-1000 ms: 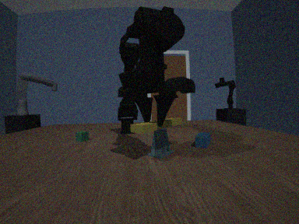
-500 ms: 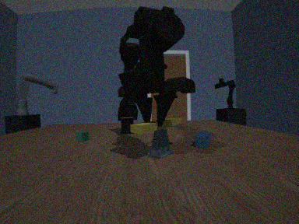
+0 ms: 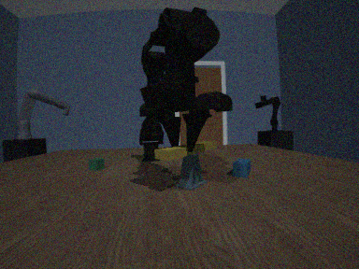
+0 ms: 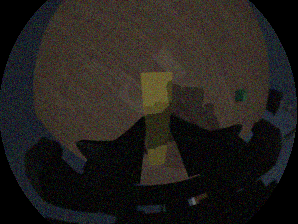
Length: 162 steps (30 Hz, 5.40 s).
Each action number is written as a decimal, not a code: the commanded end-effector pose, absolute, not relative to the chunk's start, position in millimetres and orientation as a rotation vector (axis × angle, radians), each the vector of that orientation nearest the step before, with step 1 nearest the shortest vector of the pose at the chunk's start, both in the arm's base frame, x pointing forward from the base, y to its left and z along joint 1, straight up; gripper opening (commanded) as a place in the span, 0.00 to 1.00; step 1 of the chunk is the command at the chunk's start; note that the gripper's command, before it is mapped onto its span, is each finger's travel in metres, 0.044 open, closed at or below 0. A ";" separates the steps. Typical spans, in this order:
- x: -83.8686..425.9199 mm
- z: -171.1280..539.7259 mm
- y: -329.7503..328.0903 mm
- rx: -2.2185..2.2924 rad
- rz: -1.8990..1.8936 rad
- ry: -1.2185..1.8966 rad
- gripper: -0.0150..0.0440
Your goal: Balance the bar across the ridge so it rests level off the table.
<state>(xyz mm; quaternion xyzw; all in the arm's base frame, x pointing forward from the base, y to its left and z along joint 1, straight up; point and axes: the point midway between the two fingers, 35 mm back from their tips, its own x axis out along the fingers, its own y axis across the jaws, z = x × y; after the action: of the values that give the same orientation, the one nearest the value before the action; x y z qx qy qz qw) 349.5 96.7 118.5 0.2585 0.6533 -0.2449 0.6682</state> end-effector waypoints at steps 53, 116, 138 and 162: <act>350.0 118.9 96.4 0.584 -0.557 1.471 0.25; 350.0 119.4 96.8 0.584 -0.551 1.472 0.54; 350.0 119.4 96.8 0.584 -0.551 1.472 0.57; 351.9 137.8 97.4 0.588 -0.546 1.463 1.00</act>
<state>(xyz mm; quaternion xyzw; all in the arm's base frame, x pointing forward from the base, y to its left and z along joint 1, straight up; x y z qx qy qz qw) 348.9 96.5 122.9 0.2573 0.6550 -0.2463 0.6665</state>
